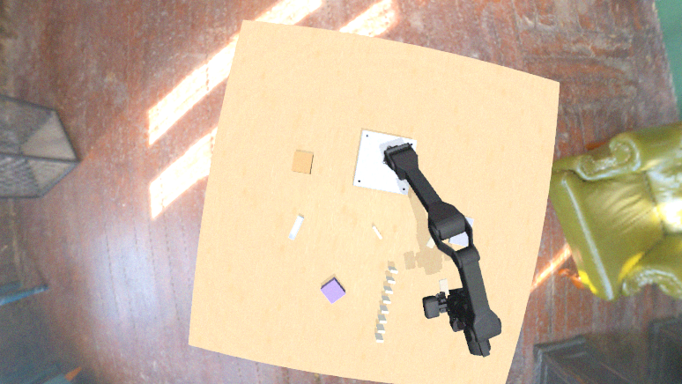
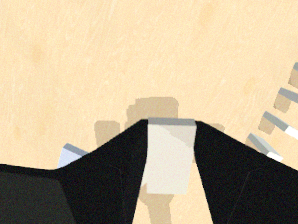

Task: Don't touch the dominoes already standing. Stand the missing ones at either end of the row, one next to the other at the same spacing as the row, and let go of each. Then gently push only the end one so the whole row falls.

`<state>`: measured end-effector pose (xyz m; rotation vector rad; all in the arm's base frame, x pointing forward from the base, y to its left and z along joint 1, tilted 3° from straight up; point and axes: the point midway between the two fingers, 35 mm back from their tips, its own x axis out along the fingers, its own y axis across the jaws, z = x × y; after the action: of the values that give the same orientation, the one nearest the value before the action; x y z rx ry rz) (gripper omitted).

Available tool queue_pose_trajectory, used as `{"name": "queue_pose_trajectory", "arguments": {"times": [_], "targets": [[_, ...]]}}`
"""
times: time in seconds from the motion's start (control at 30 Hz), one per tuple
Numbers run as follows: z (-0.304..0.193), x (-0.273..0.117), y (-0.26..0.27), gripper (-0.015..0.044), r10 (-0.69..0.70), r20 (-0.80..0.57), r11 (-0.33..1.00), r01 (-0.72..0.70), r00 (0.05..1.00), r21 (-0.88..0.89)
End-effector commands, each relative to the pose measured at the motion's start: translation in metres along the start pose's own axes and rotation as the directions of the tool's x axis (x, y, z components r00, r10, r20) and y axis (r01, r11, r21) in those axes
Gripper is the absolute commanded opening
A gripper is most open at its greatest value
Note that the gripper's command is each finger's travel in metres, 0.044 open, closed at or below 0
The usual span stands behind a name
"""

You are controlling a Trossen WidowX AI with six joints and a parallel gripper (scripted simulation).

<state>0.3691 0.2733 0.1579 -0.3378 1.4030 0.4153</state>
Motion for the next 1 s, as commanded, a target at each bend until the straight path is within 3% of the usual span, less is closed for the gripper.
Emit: {"name": "queue_pose_trajectory", "arguments": {"times": [0.0, 0.23, 0.97], "targets": [[0.009, 0.007, 0.006, 0.0107, 0.001, -0.005, 0.992, -0.002, 1.0, -0.126], [0.011, 0.009, 0.006, 0.0107, 0.002, 0.002, 0.992, -0.002, 1.0, -0.127], [0.054, 0.053, 0.011, 0.0107, 0.026, 0.253, 0.989, 0.012, 0.967, -0.147]]}}
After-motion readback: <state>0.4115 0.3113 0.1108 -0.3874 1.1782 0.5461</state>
